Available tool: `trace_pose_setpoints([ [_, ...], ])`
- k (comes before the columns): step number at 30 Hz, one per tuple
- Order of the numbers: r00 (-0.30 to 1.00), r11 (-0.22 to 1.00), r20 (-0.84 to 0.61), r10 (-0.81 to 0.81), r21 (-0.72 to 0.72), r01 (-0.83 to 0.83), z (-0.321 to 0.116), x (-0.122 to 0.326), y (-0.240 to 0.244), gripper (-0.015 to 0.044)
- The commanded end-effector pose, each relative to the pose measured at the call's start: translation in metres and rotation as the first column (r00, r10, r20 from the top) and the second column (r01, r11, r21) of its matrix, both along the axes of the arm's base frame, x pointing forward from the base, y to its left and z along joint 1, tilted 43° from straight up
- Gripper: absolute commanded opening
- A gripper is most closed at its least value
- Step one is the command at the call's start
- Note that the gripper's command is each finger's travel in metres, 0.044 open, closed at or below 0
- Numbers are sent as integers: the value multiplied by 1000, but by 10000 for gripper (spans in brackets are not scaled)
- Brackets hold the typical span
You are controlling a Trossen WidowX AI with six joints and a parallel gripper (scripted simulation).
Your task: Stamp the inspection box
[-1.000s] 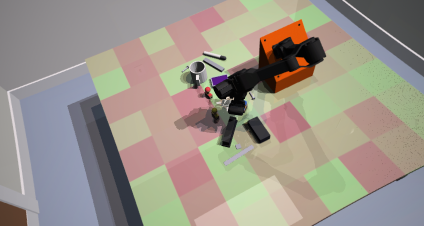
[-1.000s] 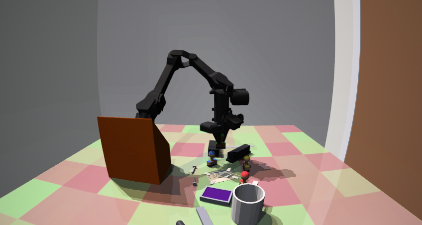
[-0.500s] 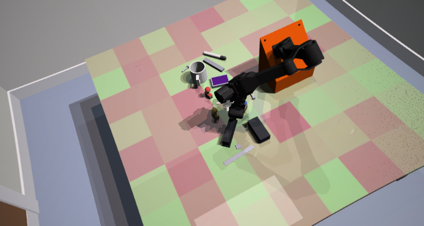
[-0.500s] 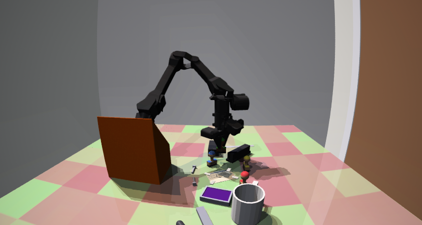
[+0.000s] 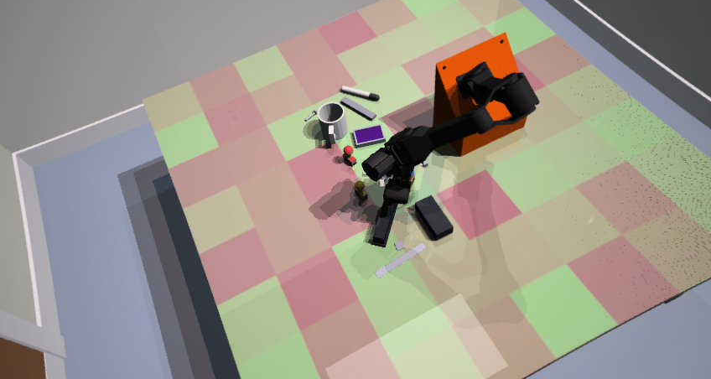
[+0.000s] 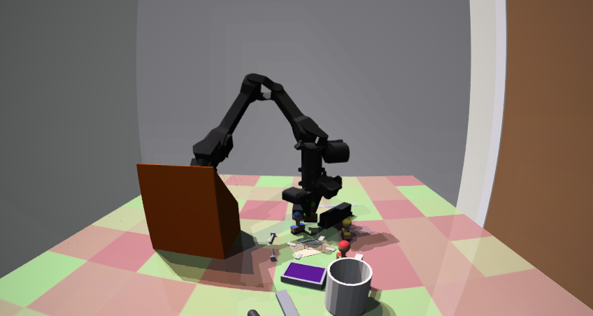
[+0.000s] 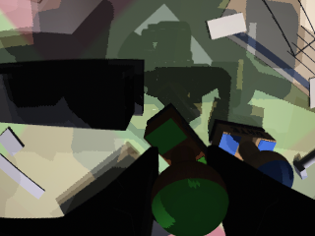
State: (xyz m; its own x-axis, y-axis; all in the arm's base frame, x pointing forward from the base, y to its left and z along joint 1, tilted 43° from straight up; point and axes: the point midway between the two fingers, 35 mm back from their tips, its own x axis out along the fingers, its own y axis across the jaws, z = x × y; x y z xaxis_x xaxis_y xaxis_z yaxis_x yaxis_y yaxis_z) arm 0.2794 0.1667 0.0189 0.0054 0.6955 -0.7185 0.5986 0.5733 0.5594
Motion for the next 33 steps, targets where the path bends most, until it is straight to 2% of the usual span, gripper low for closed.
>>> trace_pose_setpoints([
  [1, 1000, 1000, -12, -2, -5, 2, -8, -3, 4, 0],
  [14, 1000, 1000, -12, -2, -2, 2, -17, -5, 13, 0],
  [24, 1000, 1000, -5, 1, 3, -1, -14, -3, 13, 263],
  [28, 1000, 1000, -5, 1, -2, -1, -7, -1, 5, 264],
  [33, 1000, 1000, -10, -1, -12, 1, 50, 1, -54, 264],
])
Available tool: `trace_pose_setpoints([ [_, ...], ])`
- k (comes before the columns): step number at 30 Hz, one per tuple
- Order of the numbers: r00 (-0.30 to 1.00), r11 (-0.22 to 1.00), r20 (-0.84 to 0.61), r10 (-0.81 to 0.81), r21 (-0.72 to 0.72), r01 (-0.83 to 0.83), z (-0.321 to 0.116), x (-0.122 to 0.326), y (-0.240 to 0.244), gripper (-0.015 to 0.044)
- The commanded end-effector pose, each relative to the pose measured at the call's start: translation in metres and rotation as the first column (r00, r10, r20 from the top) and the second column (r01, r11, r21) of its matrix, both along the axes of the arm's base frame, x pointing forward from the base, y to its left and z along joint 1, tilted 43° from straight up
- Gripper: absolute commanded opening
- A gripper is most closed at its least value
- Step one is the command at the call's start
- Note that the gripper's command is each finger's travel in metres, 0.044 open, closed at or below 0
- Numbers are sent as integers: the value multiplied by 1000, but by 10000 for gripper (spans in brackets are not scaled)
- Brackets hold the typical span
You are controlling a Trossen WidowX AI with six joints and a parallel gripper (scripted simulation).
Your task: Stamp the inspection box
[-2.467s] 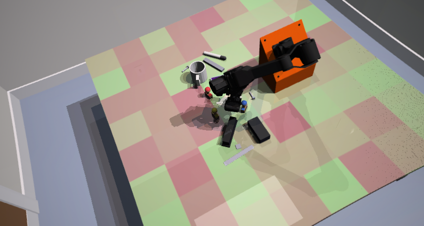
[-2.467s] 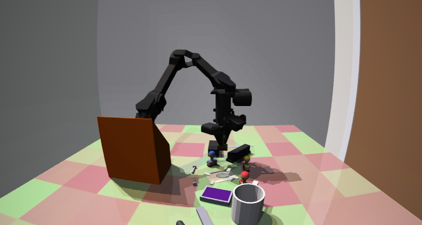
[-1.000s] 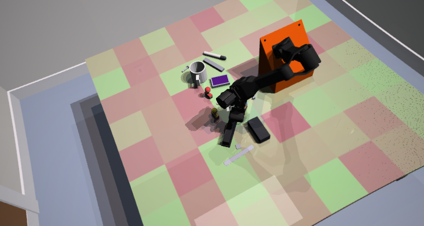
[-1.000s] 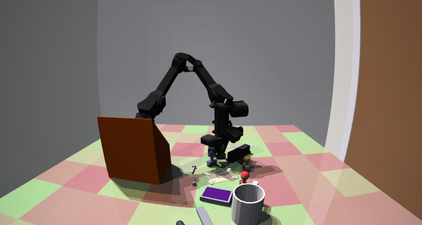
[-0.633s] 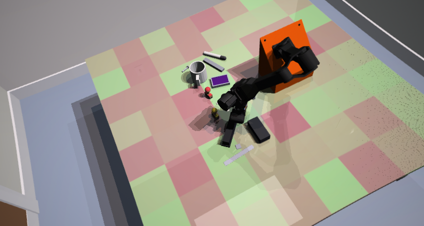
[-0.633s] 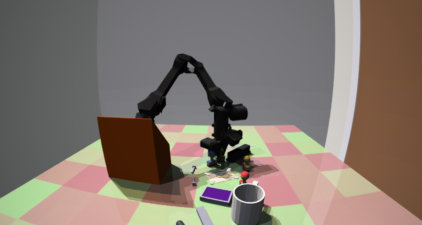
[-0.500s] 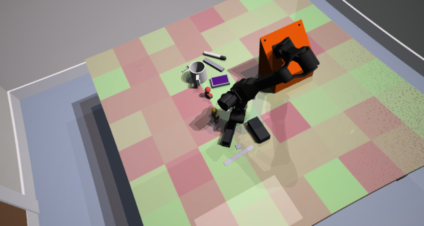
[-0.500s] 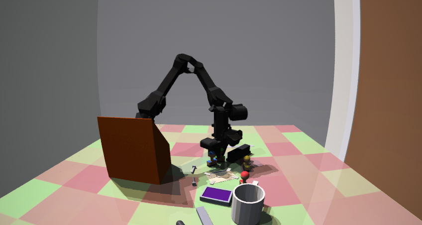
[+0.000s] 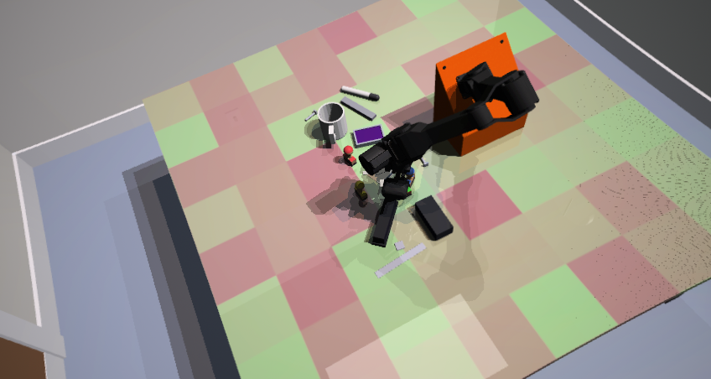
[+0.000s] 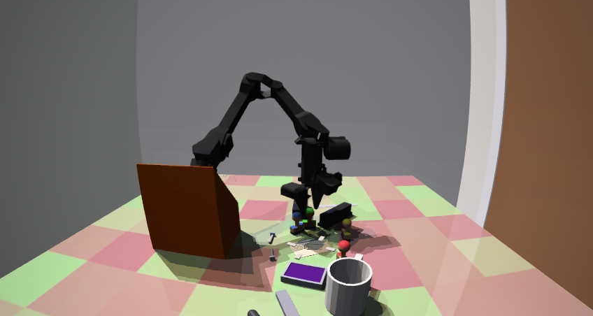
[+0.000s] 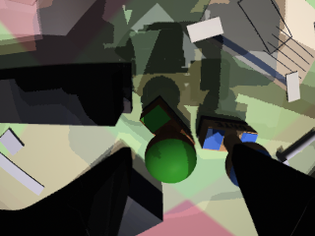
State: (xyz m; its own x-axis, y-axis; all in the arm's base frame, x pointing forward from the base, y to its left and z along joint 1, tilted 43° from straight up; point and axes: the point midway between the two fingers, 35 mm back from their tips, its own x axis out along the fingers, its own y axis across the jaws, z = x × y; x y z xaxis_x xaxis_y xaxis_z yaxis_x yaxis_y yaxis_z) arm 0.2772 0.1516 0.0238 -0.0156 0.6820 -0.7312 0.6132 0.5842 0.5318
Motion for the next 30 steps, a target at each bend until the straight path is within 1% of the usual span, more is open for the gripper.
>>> trace_pose_setpoints([
  [1, 1000, 1000, 18, -2, 8, 2, 53, 2, -45, 264],
  [4, 1000, 1000, 16, -3, 11, 3, 65, -2, -55, 264],
  [30, 1000, 1000, 13, -5, 7, 5, 64, -2, -55, 264],
])
